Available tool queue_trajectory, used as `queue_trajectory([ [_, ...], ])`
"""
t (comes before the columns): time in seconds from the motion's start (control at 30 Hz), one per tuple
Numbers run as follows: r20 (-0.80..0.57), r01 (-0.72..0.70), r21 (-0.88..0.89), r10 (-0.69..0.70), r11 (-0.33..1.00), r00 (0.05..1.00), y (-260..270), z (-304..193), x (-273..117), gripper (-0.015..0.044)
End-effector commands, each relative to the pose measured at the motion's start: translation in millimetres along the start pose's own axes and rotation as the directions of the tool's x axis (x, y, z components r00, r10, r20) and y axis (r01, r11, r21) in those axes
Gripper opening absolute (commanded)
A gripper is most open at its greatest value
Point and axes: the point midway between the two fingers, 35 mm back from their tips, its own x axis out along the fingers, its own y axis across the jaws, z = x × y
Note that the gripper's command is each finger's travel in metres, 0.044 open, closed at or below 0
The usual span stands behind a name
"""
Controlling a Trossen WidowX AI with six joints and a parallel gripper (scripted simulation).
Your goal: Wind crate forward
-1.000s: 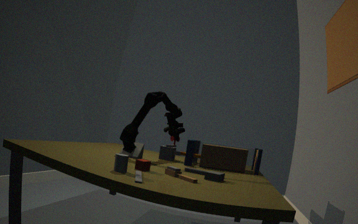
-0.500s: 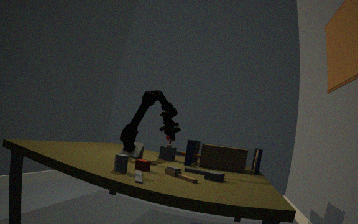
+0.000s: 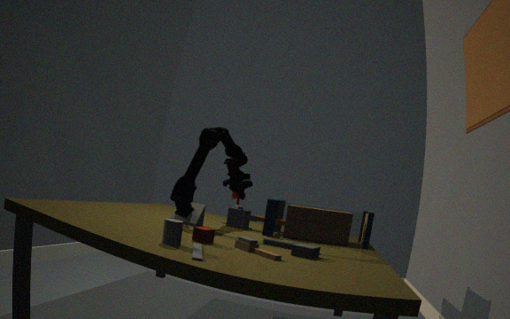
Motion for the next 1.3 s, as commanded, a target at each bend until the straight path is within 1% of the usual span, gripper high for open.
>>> queue_trajectory([
  [0.0, -0.031, -0.008, -0.022, 0.007, 1.000, 0.999, 8, -17, -3, 0.0000],
  [1.27, -0.036, -0.009, -0.024, 0.008, 1.000, 0.999, 6, -73, -30, 0.0000],
])
